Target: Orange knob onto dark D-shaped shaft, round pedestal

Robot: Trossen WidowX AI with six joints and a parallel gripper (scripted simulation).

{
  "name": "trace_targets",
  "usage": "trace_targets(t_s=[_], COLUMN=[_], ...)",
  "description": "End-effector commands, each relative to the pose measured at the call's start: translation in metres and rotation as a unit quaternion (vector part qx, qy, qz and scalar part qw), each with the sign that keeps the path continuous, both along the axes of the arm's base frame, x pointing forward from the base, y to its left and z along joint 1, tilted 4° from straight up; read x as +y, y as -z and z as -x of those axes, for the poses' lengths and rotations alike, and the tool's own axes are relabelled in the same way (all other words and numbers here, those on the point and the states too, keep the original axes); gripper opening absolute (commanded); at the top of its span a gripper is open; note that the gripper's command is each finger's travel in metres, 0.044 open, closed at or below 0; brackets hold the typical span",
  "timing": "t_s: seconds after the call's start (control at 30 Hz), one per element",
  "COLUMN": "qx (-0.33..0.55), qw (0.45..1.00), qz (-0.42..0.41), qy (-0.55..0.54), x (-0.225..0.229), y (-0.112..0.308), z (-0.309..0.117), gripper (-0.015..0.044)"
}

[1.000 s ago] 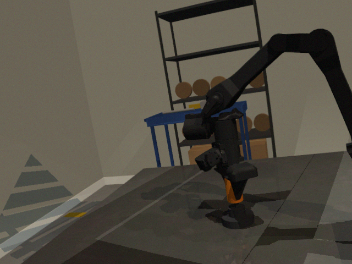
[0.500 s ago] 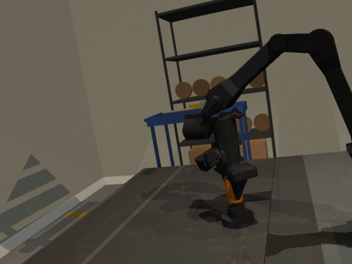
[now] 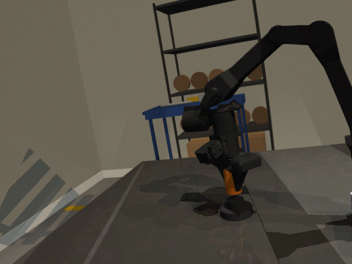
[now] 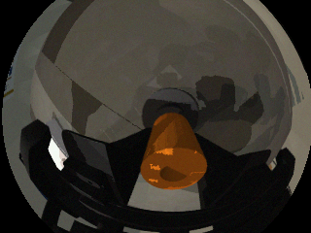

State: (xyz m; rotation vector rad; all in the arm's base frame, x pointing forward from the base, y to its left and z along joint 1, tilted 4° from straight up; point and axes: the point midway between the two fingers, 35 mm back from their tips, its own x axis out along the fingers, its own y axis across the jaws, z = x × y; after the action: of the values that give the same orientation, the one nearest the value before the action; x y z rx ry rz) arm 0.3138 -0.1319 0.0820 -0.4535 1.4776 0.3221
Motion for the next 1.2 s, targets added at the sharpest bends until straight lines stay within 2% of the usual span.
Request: trace_targets(t_s=[0.0, 0.93, 1.17], qx=[0.000, 0.000, -0.002], qw=[1.000, 1.000, 1.000], qz=[-0.001, -0.001, -0.003], qy=[-0.009, -0.016, 0.019], x=[0.0007, 0.0003, 0.0002], y=[0.0012, 0.0030, 0.0034], z=[-0.0001, -0.0008, -0.0008], gripper=[0.0000, 0.0000, 0.0000])
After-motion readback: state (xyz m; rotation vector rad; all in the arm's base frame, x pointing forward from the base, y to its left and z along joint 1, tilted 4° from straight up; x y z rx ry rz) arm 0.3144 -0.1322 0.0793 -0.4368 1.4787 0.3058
